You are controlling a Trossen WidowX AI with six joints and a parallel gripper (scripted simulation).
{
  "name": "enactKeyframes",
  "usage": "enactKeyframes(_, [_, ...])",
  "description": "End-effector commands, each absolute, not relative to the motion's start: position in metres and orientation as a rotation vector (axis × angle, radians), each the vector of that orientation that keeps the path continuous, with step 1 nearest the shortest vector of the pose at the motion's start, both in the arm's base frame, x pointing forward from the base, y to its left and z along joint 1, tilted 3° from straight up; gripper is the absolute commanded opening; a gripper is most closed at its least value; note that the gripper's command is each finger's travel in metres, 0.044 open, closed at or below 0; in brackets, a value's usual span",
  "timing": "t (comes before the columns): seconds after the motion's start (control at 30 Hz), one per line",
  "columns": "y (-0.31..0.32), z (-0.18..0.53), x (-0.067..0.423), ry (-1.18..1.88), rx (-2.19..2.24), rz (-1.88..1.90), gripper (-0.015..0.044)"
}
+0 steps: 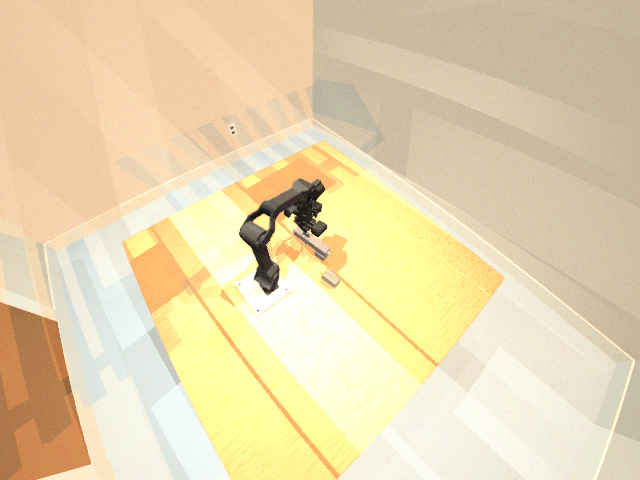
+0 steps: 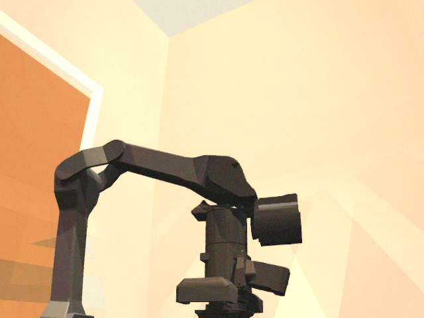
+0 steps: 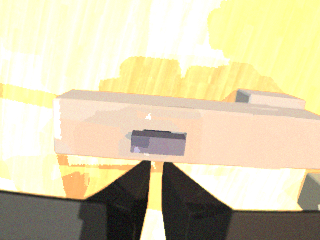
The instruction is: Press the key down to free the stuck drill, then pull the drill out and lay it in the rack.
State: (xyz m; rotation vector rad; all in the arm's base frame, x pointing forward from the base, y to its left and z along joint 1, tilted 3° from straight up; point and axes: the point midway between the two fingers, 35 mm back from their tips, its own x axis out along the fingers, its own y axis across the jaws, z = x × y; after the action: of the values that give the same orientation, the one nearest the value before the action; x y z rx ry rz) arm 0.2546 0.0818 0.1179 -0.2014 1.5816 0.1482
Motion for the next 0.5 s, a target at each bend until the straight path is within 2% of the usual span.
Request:
enactKeyframes(0.0, [0.083, 0.13, 0.257, 1.58, -0.195, 0.148, 0.0105])
enactKeyframes(0.23, [0.085, 0.185, 0.26, 1.58, -0.195, 0.148, 0.0289])
enactKeyframes(0.4, [0.08, 0.177, 0.262, 1.567, -0.236, 0.186, 0.042])
enactKeyframes(0.47, [0.068, 0.169, 0.269, 1.557, -0.337, 0.287, 0.044])
